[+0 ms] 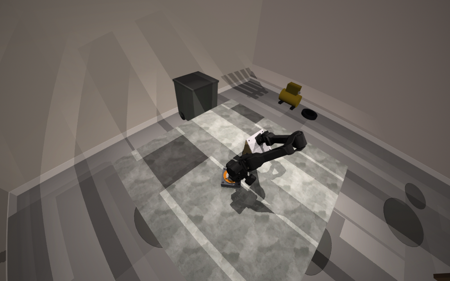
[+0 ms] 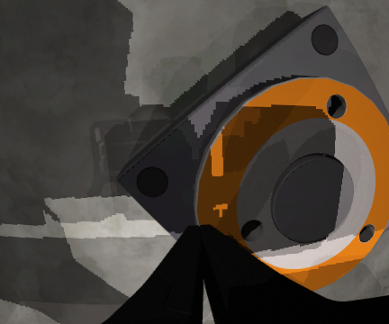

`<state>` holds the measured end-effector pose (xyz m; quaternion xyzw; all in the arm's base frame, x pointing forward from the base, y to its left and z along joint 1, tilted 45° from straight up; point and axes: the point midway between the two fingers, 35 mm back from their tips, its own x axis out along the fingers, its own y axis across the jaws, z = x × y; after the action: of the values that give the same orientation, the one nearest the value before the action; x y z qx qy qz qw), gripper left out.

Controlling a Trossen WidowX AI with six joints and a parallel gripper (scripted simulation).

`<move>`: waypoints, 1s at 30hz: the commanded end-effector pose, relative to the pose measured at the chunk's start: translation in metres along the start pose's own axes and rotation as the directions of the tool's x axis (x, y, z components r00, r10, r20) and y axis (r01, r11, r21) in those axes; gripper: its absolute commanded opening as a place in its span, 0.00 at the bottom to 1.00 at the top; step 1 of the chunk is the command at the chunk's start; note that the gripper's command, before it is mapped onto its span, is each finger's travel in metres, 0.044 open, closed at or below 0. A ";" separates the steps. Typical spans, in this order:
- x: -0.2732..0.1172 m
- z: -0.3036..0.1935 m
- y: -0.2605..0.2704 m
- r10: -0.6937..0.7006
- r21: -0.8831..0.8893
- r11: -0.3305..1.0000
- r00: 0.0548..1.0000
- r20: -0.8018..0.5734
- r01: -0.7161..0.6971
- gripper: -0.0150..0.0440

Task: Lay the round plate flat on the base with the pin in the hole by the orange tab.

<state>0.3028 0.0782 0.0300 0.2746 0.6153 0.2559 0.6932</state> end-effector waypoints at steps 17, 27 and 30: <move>-0.001 -0.014 -0.004 0.004 0.006 1.000 1.000 -0.010 -0.004 0.25; -0.042 -0.016 -0.007 0.002 0.006 1.000 1.000 -0.011 -0.002 0.25; -0.036 -0.016 -0.008 0.001 0.013 1.000 1.000 -0.010 -0.001 0.25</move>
<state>0.2837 0.0470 0.0501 0.2778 0.6173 0.2531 0.6911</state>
